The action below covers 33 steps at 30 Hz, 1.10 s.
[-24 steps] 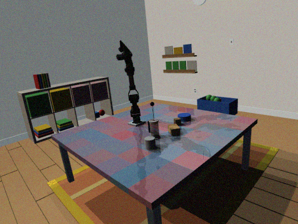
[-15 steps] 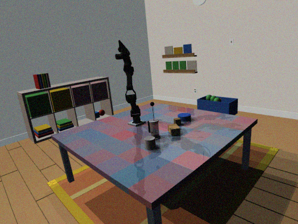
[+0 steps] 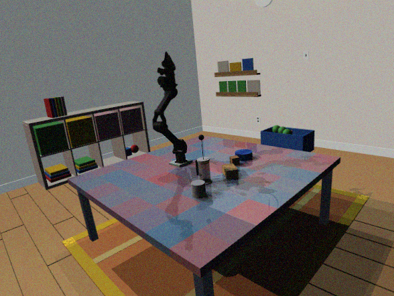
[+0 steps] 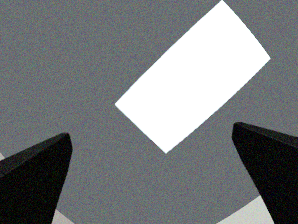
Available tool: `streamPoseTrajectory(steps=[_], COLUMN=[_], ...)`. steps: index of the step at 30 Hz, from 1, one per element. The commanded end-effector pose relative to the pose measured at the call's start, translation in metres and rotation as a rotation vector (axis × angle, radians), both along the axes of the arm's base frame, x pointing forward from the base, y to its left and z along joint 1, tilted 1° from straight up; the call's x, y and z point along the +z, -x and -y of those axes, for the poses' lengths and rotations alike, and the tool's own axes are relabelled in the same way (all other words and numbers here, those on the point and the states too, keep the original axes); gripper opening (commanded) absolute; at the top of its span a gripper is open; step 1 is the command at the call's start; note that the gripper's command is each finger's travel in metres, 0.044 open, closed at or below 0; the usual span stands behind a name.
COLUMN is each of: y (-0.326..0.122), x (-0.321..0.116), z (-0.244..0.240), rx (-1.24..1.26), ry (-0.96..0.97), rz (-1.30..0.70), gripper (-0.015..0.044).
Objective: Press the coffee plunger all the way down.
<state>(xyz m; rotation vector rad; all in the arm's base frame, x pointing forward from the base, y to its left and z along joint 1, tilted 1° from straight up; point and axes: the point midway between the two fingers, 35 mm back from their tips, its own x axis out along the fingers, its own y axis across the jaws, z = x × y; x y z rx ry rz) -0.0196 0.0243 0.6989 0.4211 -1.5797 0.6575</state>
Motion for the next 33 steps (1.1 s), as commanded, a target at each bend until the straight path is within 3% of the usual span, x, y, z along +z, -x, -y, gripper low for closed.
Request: streamPoseTrajectory(steps=[1, 10, 17, 25, 33], y=[-0.01, -0.077, -0.162, -0.26, -0.333], x=[-0.008, -0.04, -0.082, -0.139, -0.208], z=[-0.054, -0.134, -0.156, -0.127, -0.048], rx=[-0.098, -0.289, -0.449, -0.604, -0.735], ry=[0.167, 0.479, 0.67, 0.773, 0.741], rz=[-0.033, -0.206, -0.461, -0.842, -1.291], gripper=[0.044, 0.044, 0.044, 0.044, 0.044])
